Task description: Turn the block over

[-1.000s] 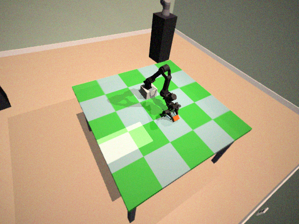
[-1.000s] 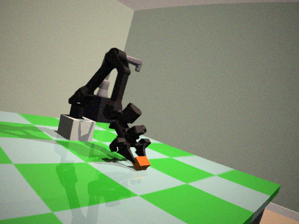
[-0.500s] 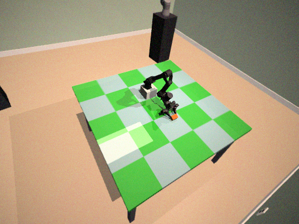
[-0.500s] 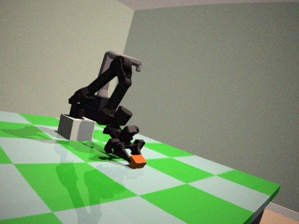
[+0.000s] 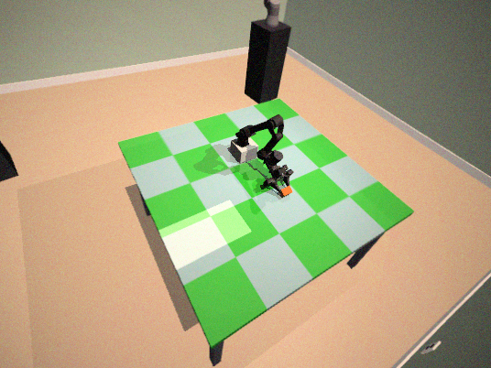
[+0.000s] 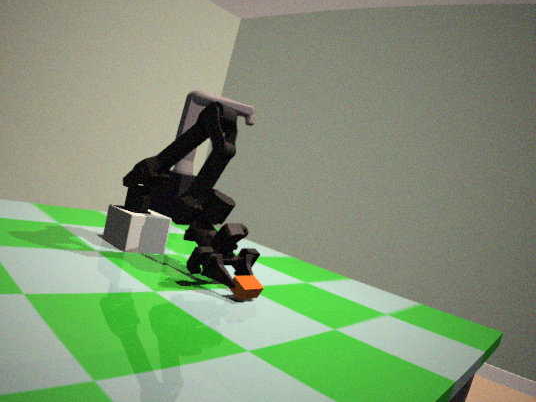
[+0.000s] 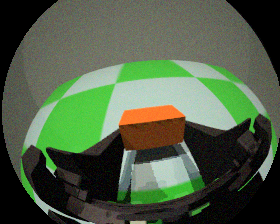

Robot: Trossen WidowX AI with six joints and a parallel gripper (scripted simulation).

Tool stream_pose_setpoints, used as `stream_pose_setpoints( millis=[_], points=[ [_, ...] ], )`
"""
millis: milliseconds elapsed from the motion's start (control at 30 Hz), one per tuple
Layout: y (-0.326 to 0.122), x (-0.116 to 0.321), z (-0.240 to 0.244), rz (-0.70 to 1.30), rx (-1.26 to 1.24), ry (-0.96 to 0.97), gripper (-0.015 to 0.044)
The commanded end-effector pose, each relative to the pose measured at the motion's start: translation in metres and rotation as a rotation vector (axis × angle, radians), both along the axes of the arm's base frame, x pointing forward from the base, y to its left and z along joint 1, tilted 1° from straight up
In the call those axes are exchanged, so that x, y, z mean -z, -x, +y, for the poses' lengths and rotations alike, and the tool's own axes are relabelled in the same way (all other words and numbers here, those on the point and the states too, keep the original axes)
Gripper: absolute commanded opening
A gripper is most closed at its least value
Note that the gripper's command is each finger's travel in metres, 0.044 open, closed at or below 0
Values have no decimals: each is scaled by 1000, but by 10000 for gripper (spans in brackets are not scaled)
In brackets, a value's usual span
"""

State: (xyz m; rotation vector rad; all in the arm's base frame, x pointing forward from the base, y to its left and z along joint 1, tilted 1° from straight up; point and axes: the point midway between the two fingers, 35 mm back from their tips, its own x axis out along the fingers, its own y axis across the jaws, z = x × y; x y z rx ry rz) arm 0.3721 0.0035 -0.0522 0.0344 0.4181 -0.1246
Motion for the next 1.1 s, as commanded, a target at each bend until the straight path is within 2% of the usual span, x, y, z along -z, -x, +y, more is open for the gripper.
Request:
stream_pose_setpoints(
  millis=[0, 567, 1067],
  points=[
    [0, -2, -1, -7, 2, 6, 0],
    [0, -2, -1, -7, 2, 6, 440],
    [0, -2, -1, -7, 2, 6, 440]
  ],
)
